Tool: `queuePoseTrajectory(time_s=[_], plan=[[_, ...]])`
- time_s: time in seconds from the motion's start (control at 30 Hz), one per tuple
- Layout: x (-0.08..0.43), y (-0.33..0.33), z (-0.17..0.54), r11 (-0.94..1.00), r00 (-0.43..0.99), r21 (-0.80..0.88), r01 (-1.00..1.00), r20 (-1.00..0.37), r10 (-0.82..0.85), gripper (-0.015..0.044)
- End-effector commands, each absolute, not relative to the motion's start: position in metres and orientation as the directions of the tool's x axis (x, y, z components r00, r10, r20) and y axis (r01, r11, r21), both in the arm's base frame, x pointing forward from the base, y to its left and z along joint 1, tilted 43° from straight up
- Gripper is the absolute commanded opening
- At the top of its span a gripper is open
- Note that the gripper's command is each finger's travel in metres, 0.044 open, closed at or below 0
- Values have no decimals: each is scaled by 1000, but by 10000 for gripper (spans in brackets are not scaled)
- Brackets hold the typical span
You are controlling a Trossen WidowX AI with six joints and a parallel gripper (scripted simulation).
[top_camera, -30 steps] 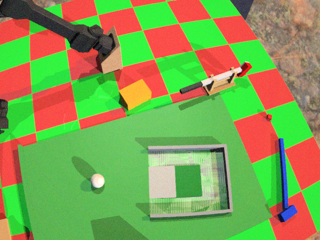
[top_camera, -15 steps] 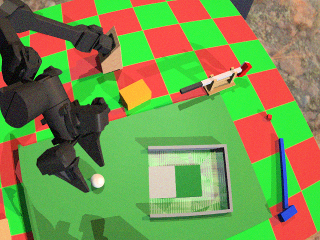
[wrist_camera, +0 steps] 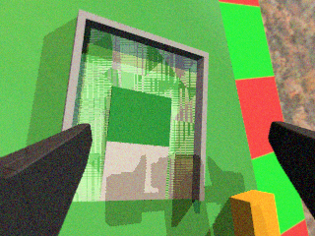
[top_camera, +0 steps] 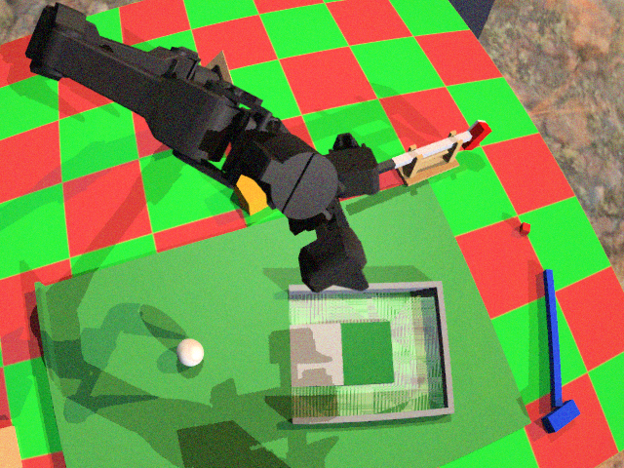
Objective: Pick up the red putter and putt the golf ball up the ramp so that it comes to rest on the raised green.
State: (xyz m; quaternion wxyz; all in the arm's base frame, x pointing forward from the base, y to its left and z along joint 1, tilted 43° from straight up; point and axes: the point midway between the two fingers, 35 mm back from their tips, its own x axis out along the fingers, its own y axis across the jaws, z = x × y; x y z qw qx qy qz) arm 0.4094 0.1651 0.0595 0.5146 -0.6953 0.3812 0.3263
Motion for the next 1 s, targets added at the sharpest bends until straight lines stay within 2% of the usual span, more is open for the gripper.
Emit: queuePoseTrajectory(time_s=[0.0,0.23,0.47,0.97], plan=[[380,181,15,-172,388,-356,-918,-897,-213,440],[313,194,-59,-128,173,-140,-982,-935,-309,440],[232,183,-115,-89,-14,61,-994,-890,-455,440],[235,167,-136,-88,-17,64,-994,-888,-460,440]])
